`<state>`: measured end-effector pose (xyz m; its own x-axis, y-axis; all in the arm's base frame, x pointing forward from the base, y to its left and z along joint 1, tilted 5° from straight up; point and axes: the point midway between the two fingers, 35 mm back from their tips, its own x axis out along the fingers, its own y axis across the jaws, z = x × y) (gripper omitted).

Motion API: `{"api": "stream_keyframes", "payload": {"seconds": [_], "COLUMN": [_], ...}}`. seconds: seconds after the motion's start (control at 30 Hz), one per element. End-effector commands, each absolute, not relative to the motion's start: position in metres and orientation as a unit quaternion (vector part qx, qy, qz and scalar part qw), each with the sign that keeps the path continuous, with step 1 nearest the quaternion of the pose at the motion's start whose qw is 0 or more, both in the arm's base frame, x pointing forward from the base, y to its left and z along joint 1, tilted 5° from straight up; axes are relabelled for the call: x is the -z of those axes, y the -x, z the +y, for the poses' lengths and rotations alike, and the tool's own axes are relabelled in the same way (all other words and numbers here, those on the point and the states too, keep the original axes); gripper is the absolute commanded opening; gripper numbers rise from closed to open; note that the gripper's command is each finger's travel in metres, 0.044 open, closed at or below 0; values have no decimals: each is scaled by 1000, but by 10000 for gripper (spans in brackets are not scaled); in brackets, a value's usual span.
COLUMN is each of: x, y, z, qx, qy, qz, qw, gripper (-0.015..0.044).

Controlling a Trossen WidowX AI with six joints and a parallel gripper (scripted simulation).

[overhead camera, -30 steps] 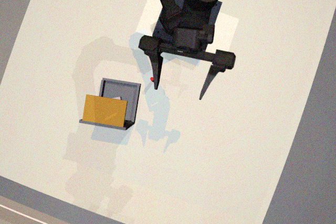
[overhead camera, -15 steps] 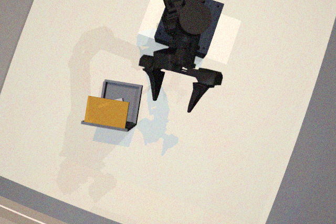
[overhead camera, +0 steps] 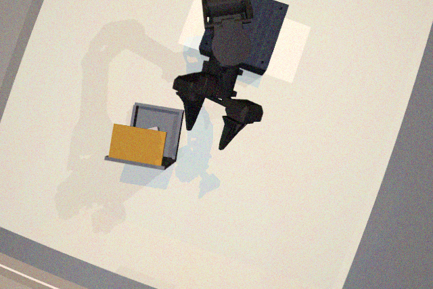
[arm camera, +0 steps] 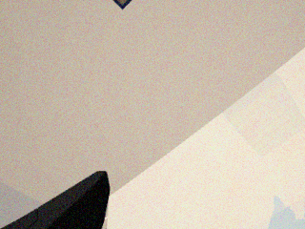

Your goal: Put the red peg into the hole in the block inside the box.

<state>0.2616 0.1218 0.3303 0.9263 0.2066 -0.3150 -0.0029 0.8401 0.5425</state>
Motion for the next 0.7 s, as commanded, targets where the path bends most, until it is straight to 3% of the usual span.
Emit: {"api": "stream_keyframes", "payload": {"seconds": [0.0,0.67], "x": [-312,-223], "y": [-266,-279], "z": [118,86], "qx": [-40,75], "qy": [-318,-585], "qz": [203,267], "qw": [925,762], "gripper": [440,440]}}
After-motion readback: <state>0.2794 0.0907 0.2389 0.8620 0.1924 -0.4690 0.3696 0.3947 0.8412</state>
